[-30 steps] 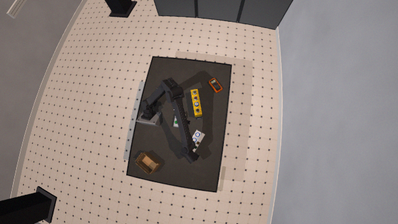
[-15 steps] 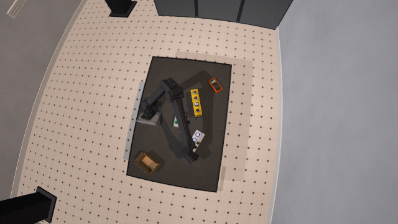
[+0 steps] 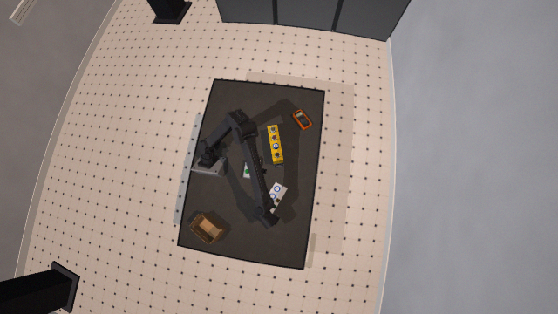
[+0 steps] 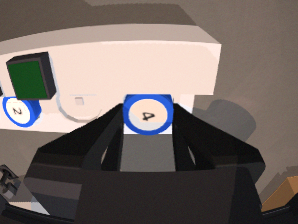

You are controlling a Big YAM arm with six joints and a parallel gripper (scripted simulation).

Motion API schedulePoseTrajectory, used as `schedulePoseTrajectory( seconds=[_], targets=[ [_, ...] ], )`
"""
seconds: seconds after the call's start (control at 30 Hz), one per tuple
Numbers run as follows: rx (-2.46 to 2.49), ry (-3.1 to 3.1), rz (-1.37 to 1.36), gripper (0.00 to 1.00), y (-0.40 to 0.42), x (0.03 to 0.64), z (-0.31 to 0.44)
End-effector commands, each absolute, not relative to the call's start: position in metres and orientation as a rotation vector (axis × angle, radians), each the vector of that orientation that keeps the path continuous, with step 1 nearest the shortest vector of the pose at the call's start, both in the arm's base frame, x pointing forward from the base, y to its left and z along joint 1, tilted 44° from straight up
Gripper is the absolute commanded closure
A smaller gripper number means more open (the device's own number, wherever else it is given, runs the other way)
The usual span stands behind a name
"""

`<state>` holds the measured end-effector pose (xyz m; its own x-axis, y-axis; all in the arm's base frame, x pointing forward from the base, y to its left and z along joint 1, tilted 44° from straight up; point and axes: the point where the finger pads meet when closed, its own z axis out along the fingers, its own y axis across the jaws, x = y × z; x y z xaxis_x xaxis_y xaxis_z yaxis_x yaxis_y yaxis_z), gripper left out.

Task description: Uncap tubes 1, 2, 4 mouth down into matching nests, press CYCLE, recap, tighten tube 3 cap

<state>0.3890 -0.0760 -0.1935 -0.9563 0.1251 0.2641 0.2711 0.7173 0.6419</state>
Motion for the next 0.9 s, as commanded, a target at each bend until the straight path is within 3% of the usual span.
schedulePoseTrajectory(
  seconds=[0.0, 0.47, 0.53, 0.87],
  targets=[
    [-0.299, -2.711, -1.058, 0.53, -0.065, 0.39, -0.203],
    [-0.298, -2.711, -1.058, 0.53, -0.065, 0.39, -0.203],
    [-0.281, -2.774, -1.053, 0.53, -0.091, 0.413, -0.178],
    [-0.304, -2.782, -1.051, 0.53, -0.135, 0.416, -0.14]
  ],
)
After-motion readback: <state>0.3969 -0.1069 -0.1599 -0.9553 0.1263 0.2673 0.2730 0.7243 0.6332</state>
